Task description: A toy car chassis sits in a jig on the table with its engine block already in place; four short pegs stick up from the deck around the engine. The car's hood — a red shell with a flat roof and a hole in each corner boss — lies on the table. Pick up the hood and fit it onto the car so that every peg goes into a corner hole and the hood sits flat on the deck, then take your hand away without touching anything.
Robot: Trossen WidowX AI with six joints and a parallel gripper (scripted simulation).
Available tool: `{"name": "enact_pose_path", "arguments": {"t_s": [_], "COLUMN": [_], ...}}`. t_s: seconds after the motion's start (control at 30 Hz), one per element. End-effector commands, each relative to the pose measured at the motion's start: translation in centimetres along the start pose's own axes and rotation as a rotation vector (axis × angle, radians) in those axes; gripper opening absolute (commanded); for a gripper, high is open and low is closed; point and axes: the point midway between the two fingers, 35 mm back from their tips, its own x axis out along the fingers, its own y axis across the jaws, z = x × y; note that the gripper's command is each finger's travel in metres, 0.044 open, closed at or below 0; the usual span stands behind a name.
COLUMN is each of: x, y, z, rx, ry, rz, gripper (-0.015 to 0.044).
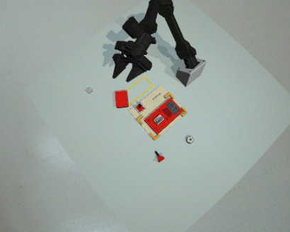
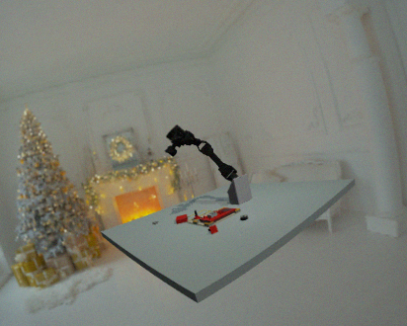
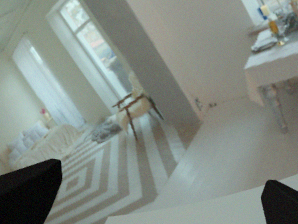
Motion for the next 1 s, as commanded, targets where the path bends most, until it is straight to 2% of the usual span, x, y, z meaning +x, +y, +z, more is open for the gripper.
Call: {"name": "enact_pose_path", "arguments": {"t_s": [0.0, 0.23, 0.5, 0.73, 0.97], "x": [2.8, 5.6, 6.6, 5.6, 3.1], "y": [-3.4, -9.7, -17.3, -24.0, -29.9], "z": [-2.8, -7.5, -13.1, -17.9, -22.4], "rx": [-0.158, -0.414, -0.683, -0.888, -1.040], "ry": [0.144, 0.421, 0.791, 1.154, 1.506], "rz": [-0.117, -0.251, -0.307, -0.246, -0.070], "gripper": [0.0440, 0.0440, 0.0440, 0.0440, 0.0440]}}
